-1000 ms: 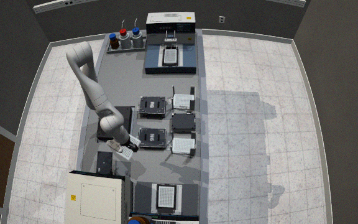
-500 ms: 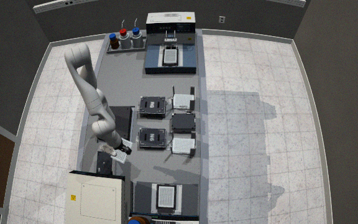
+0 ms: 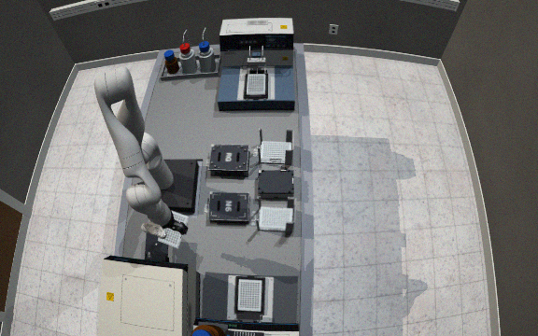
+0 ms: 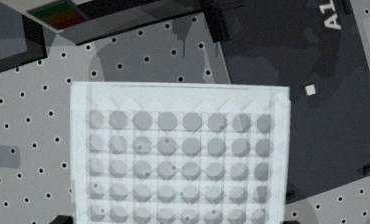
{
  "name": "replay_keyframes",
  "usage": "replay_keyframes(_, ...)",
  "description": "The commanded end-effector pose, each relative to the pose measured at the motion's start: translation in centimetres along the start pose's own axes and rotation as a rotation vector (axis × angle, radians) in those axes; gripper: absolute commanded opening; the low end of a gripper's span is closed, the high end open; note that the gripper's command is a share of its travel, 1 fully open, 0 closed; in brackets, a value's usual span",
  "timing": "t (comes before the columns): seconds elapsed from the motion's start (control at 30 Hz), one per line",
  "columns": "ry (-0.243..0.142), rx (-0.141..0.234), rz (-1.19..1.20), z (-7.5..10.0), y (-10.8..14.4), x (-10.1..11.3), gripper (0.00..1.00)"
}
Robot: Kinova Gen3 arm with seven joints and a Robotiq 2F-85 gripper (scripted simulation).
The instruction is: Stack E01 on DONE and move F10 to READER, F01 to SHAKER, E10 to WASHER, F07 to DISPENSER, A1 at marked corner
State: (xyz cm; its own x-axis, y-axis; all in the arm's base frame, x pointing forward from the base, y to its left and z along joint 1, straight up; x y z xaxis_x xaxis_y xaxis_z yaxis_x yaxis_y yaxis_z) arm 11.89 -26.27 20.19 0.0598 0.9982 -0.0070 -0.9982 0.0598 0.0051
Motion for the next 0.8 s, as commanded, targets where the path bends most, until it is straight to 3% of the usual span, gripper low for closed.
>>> replay_keyframes(0.0,0.003,-0.009,0.022,0.0,1.3,-0.8,0.94)
replay_keyframes(0.77,-0.003,-0.006,0.192,0.0,6.6,-3.2,0.94)
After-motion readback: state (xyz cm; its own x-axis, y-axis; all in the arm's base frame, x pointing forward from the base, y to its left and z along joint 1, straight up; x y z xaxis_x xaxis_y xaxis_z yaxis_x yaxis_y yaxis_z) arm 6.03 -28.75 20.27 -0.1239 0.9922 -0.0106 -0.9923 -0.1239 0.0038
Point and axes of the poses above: the point where the finger pads meet when closed, its own z axis back along the fingers, its own y axis across the jaws, x = y × z, the point moved 3 cm from there along z, back along the fingers, and after that the axes turned 12 degrees about z, right-handed, at the moved point
